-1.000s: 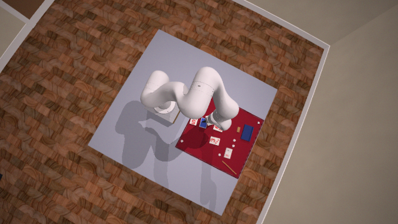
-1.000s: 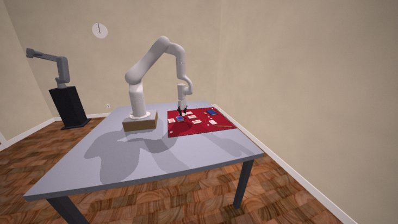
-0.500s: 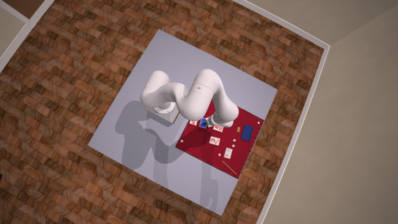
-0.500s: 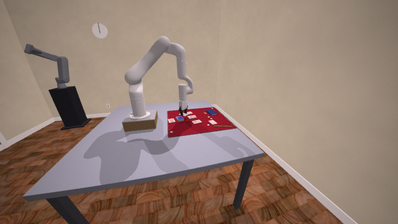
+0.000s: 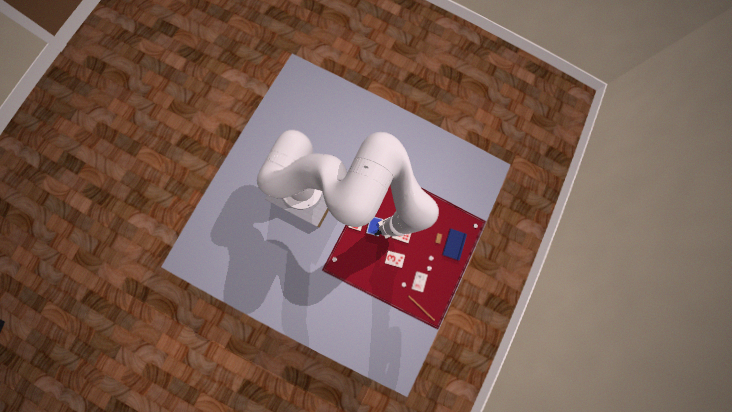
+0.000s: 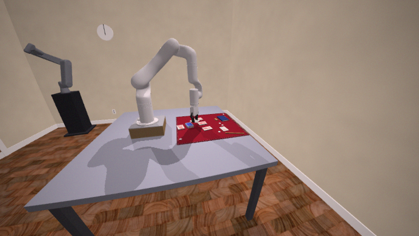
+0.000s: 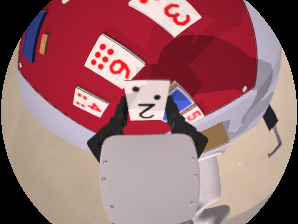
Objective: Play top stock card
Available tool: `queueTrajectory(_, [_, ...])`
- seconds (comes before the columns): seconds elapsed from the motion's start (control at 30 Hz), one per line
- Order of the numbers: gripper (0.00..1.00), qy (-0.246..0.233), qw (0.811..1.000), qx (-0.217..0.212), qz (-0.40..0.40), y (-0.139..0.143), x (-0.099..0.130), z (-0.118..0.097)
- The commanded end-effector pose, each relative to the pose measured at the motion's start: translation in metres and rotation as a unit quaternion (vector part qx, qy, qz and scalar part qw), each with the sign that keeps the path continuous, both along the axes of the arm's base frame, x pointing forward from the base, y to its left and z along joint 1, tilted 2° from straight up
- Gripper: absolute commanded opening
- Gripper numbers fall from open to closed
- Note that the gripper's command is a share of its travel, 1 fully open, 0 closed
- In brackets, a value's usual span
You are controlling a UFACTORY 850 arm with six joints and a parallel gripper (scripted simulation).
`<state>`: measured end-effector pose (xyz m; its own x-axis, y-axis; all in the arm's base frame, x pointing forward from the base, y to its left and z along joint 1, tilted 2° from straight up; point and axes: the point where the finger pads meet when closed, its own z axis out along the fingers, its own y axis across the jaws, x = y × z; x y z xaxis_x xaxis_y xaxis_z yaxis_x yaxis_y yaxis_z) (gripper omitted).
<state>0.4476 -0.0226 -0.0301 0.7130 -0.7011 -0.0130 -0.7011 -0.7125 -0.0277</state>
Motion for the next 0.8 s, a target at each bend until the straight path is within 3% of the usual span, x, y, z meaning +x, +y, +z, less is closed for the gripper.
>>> queueTrajectory(0.0, [0.61, -0.001, 1.0, 0.0, 0.021, -0.007, 0.005, 0.001])
queueTrajectory(0.37, [0.61, -0.004, 0.993, -0.002, 0.12, -0.036, 0.026, 0.001])
queueTrajectory(0.77, [0.61, -0.009, 0.952, -0.004, 0.306, -0.092, 0.065, 0.001])
